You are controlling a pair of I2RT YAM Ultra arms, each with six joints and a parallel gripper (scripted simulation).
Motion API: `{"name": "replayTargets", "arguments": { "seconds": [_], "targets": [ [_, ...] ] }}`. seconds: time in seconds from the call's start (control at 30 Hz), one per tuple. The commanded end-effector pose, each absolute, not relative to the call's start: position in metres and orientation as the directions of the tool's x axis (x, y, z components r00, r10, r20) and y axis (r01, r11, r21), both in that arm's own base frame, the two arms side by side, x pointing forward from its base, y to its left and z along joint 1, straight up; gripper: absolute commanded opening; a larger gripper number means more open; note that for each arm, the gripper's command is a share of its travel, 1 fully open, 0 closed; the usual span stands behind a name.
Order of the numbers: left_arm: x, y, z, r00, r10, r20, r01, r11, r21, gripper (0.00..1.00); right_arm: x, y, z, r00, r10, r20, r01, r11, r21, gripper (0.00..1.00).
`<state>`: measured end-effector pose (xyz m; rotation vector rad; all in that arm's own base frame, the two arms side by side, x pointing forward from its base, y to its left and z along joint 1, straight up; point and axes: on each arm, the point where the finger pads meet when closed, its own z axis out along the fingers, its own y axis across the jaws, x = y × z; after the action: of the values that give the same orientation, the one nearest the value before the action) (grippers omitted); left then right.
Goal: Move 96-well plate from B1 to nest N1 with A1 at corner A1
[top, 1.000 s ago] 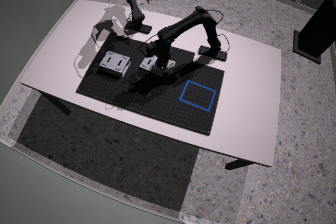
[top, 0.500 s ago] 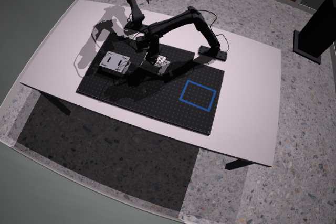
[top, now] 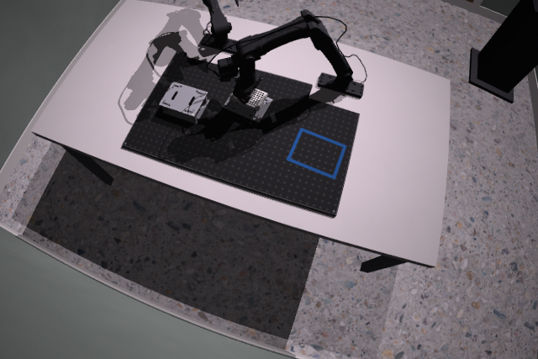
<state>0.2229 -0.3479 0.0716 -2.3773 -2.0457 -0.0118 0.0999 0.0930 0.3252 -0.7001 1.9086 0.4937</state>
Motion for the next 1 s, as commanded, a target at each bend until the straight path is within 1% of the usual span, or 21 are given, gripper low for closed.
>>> {"name": "replayTargets", "arguments": {
  "seconds": [0.0, 0.07, 0.17, 0.67, 0.97],
  "targets": [
    [0.230, -0.355, 0.079, 0.152, 0.988, -0.023, 0.988, -0.152, 0.013, 0.78, 0.098, 0.092, 0.329, -0.329, -0.249, -0.911, -0.661, 0.749, 0.034, 1.00],
    [0.239, -0.364, 0.073, 0.160, 0.986, -0.043, 0.986, -0.158, 0.044, 0.78, 0.098, 0.092, 0.329, -0.329, -0.249, -0.911, -0.661, 0.749, 0.034, 1.00],
    [0.230, -0.351, 0.060, 0.159, 0.987, 0.004, 0.987, -0.159, 0.002, 0.78, 0.098, 0.092, 0.329, -0.329, -0.249, -0.911, -0.661, 0.749, 0.034, 1.00],
    [0.227, -0.352, 0.068, 0.159, 0.987, -0.003, 0.987, -0.159, 0.011, 0.78, 0.098, 0.092, 0.329, -0.329, -0.249, -0.911, -0.661, 0.749, 0.034, 1.00],
    [0.231, -0.359, 0.057, 0.151, 0.987, -0.048, 0.988, -0.149, 0.035, 0.78, 0.098, 0.092, 0.329, -0.329, -0.249, -0.911, -0.661, 0.749, 0.034, 1.00]
  ]
}}
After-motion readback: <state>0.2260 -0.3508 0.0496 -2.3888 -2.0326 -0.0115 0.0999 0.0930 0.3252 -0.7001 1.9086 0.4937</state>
